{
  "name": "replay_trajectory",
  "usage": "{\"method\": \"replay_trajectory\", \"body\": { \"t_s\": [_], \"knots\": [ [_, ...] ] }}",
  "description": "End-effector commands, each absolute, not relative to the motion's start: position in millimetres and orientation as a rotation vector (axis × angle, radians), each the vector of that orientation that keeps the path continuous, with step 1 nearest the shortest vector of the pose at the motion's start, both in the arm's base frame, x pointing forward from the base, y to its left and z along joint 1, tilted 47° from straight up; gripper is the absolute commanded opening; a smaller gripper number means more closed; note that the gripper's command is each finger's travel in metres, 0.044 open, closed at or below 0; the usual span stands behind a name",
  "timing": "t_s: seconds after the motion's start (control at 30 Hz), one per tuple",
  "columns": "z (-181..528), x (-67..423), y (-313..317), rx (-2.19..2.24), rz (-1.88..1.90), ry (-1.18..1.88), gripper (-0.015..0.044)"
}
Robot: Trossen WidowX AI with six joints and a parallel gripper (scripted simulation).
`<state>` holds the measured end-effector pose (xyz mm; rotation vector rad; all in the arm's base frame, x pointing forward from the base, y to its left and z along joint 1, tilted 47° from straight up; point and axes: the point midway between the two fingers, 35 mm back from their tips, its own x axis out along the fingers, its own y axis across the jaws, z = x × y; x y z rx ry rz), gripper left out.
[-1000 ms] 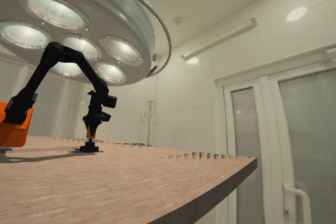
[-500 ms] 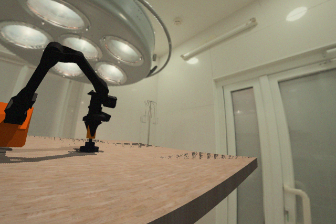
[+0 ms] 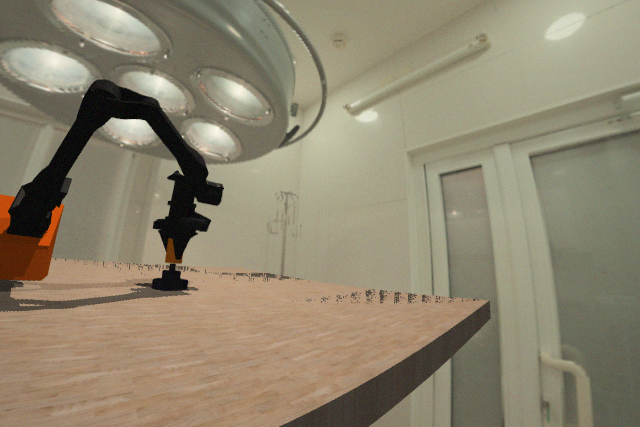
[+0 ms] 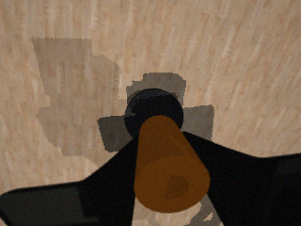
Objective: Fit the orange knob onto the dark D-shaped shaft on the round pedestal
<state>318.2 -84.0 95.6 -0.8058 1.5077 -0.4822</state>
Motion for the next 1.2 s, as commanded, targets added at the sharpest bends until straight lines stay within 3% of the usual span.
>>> {"method": "replay_trajectory", "body": {
  "t_s": [0.0, 1.17],
  "knots": [
    [93.5, 317.7, -84.8, -0.835, -0.461, 1.518, 0.0000],
    [93.4, 317.6, -85.0, -0.997, -0.305, 1.584, 0.0000]
  ]
}}
